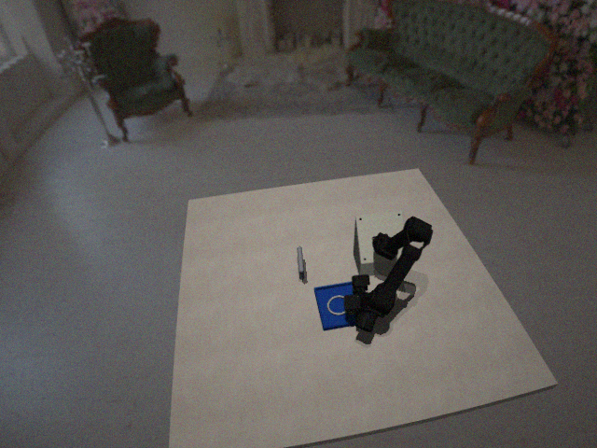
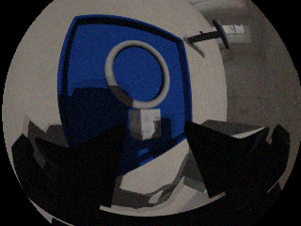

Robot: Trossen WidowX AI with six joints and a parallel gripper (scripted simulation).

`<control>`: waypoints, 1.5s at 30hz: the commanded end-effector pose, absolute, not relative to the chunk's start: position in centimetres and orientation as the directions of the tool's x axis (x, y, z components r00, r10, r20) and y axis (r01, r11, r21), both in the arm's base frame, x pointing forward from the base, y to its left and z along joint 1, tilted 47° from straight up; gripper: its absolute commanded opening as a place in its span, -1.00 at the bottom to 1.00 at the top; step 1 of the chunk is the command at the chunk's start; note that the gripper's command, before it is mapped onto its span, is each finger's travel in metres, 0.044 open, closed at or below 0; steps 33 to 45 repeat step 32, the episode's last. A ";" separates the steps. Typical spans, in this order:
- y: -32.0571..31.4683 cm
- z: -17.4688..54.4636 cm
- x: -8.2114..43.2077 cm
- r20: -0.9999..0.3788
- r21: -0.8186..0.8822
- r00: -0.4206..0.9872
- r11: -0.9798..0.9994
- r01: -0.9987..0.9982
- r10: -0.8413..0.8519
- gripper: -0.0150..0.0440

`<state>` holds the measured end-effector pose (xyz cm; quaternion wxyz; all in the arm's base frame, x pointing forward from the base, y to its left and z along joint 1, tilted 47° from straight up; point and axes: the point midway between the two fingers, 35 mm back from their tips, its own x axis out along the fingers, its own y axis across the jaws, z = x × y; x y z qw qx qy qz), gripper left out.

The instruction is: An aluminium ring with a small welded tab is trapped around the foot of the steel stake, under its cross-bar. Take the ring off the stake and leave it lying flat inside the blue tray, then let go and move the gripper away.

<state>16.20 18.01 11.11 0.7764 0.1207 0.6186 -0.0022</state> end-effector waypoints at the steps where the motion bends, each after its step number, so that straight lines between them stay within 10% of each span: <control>1: 18.0 11.1 16.2 -0.961 0.183 0.234 0.972 0.150 0.145 0.84; 45: 11.1 17.7 15.6 -0.957 0.189 0.251 0.969 0.159 0.145 1.00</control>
